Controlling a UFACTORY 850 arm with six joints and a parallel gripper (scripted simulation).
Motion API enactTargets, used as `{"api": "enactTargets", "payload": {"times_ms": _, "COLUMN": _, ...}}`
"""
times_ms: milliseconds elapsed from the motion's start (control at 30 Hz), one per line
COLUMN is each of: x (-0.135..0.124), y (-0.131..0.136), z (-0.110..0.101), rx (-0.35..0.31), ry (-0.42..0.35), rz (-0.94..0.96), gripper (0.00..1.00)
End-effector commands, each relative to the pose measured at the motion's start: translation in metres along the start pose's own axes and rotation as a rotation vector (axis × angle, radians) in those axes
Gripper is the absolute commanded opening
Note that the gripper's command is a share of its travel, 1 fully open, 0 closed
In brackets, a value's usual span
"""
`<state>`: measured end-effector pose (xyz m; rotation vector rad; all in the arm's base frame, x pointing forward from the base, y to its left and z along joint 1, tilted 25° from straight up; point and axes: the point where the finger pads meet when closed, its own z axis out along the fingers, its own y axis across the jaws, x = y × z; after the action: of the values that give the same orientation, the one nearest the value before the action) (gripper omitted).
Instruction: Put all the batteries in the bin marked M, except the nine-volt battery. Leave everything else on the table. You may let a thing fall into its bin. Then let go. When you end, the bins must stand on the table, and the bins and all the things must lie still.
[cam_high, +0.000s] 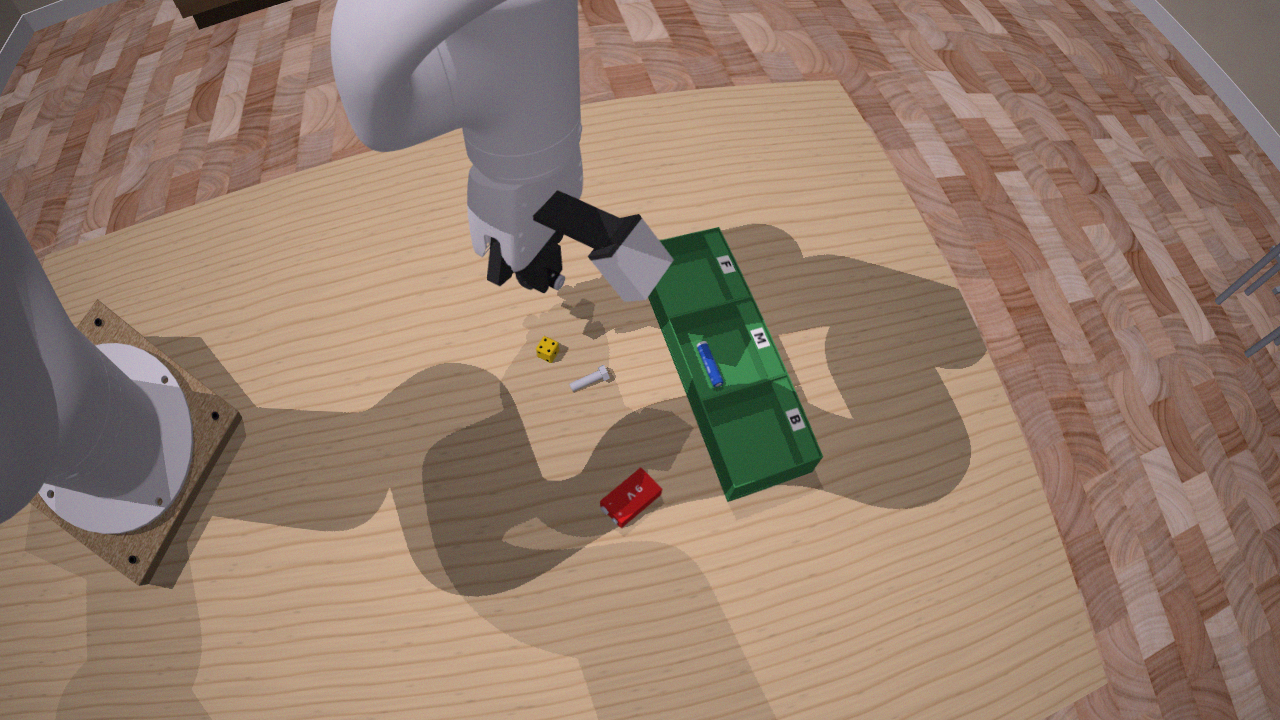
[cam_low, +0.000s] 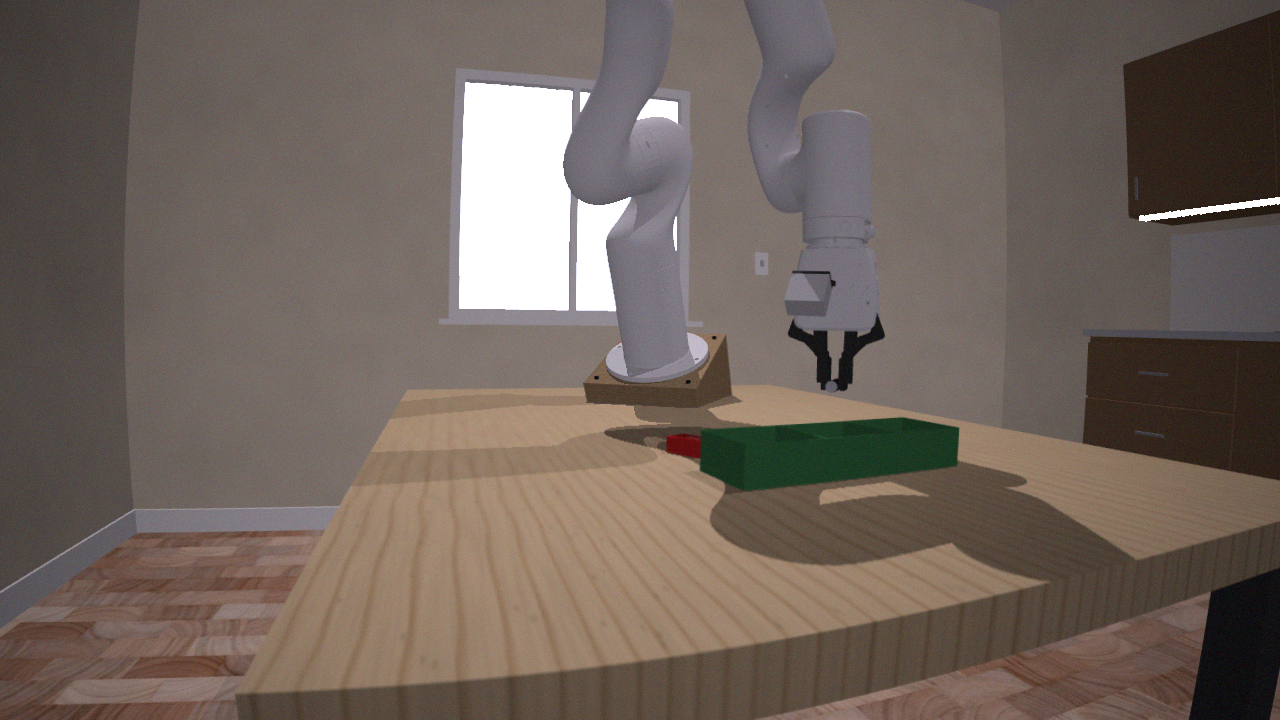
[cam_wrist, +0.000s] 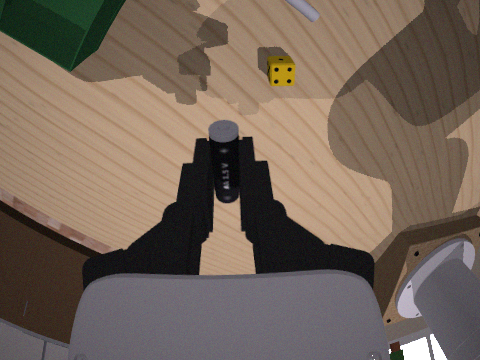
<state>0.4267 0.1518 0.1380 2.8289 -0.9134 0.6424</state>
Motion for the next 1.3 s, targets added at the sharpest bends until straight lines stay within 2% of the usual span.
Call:
{"api": "enactTargets", "payload": {"times_ms": 0, "x": 0.000, "y": -0.001, "z": -0.001, "rx": 0.001, "ry": 0.000, "rz": 0.000, "gripper": 0.00}}
{"api": "enactTargets", "payload": {"times_ms": 233, "x": 0.000, "y": -0.001, "z": 0.000, "rx": 0.000, "ry": 0.000, "rz": 0.000, "gripper": 0.00}}
{"api": "enactTargets", "payload": {"times_ms": 667, "x": 0.077, "y": -0.013, "z": 0.000, "rx": 0.001, "ry": 0.000, "rz": 0.000, "gripper": 0.00}}
{"api": "enactTargets", "payload": {"times_ms": 733, "x": 0.077, "y": -0.013, "z": 0.000, "rx": 0.001, "ry": 0.000, "rz": 0.000, "gripper": 0.00}}
{"api": "enactTargets", "payload": {"times_ms": 800, "x": 0.089, "y": -0.015, "z": 0.000, "rx": 0.001, "ry": 0.000, "rz": 0.000, "gripper": 0.00}}
{"api": "enactTargets", "payload": {"times_ms": 900, "x": 0.107, "y": -0.018, "z": 0.000, "rx": 0.001, "ry": 0.000, "rz": 0.150, "gripper": 0.00}}
{"api": "enactTargets", "payload": {"times_ms": 1233, "x": 0.166, "y": -0.027, "z": 0.000, "rx": 0.005, "ry": 0.004, "rz": 0.498, "gripper": 0.00}}
{"api": "enactTargets", "payload": {"times_ms": 1267, "x": 0.166, "y": -0.027, "z": 0.000, "rx": 0.005, "ry": 0.004, "rz": 0.498, "gripper": 0.00}}
